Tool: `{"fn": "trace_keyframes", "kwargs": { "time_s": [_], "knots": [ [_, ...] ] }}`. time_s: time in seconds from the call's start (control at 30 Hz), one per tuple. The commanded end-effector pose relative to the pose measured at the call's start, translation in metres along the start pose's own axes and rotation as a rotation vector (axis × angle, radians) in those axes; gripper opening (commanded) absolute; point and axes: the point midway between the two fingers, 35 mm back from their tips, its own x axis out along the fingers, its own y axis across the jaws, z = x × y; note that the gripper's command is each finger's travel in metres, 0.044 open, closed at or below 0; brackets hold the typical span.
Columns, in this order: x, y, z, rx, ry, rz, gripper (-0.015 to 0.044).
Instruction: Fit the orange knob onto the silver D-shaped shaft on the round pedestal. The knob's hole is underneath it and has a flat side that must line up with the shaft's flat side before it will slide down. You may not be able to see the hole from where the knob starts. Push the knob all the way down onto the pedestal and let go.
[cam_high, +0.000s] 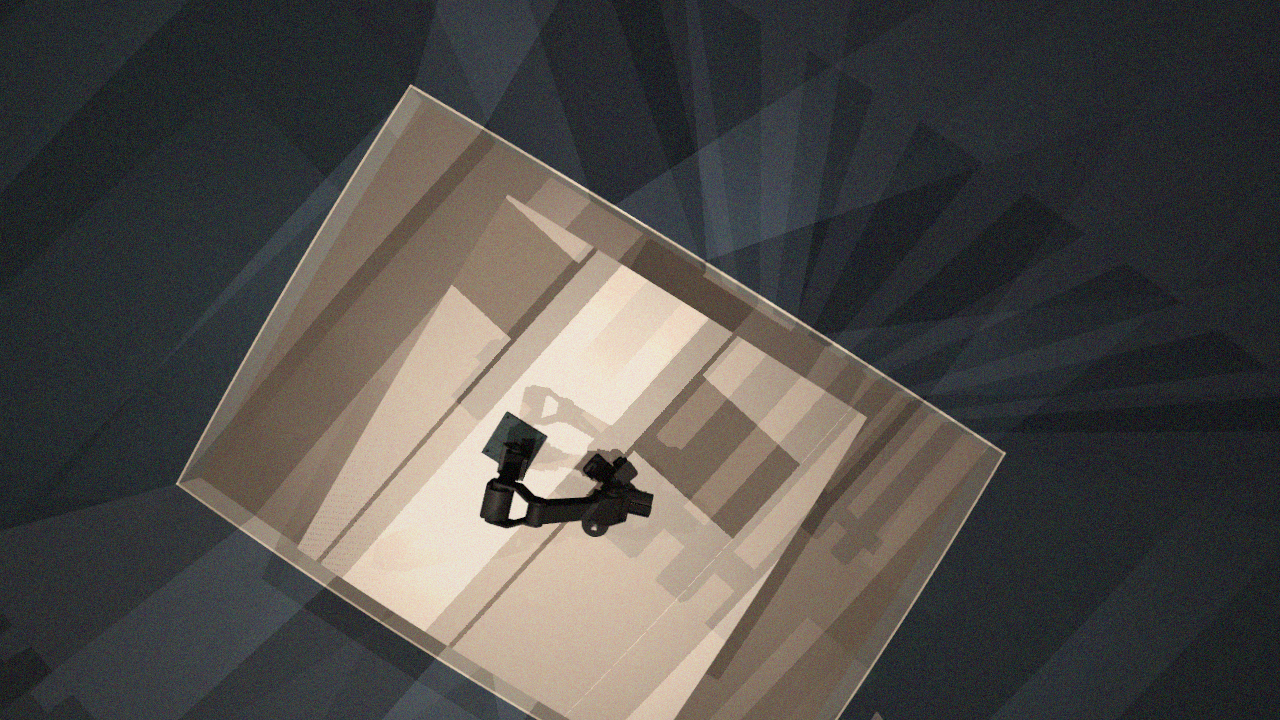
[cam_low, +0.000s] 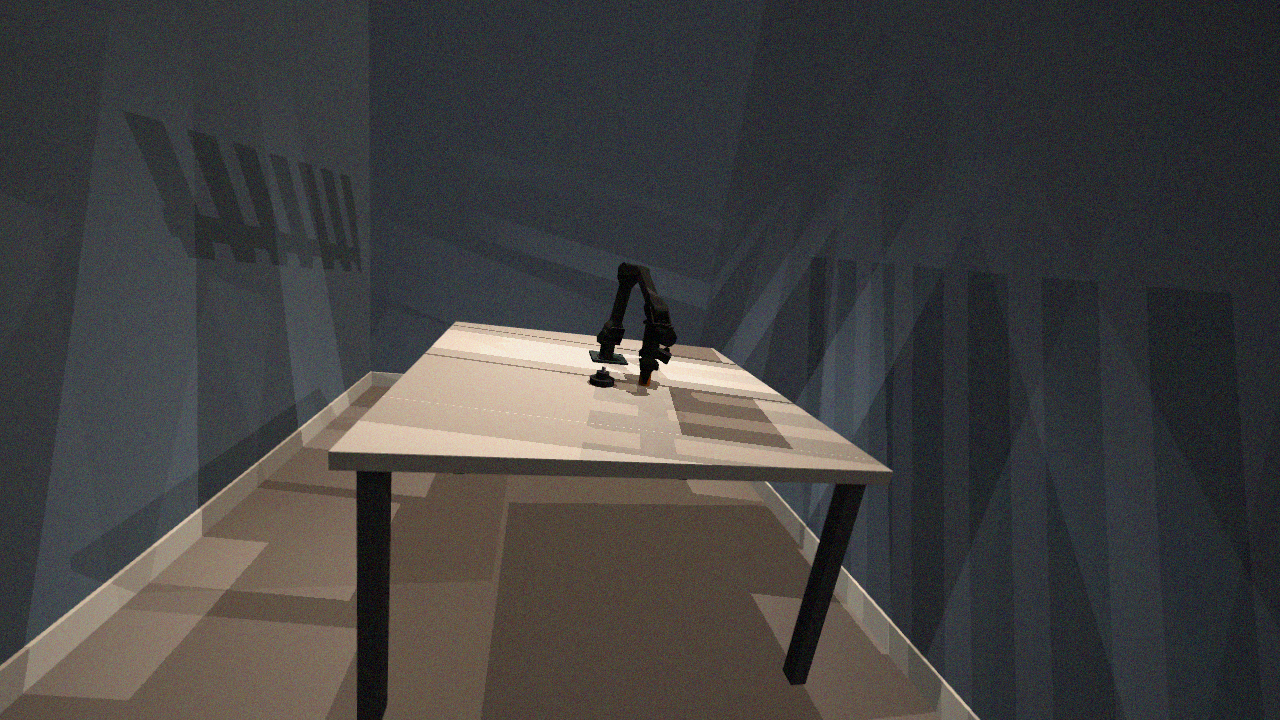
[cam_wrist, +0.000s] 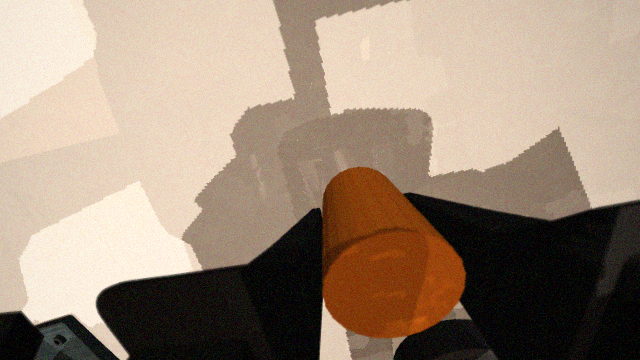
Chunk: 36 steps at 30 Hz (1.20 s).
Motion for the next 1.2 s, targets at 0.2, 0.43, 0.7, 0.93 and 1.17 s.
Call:
{"fn": "trace_keyframes", "kwargs": {
  "time_s": [0.2, 0.43, 0.7, 0.93, 1.17],
  "knots": [
    [0.0, 0.0, 0.0, 0.0, 0.0, 0.0, 0.024],
    [-0.003, 0.0, 0.0, 0.0, 0.0, 0.0, 0.0266],
    [-0.081, 0.0, -0.001, -0.003, -0.006, -0.004, 0.044],
    [-0.076, 0.0, -0.001, -0.003, -0.006, -0.004, 0.044],
    [-0.062, 0.0, -0.001, -0.003, -0.006, -0.004, 0.044]
  ]
}}
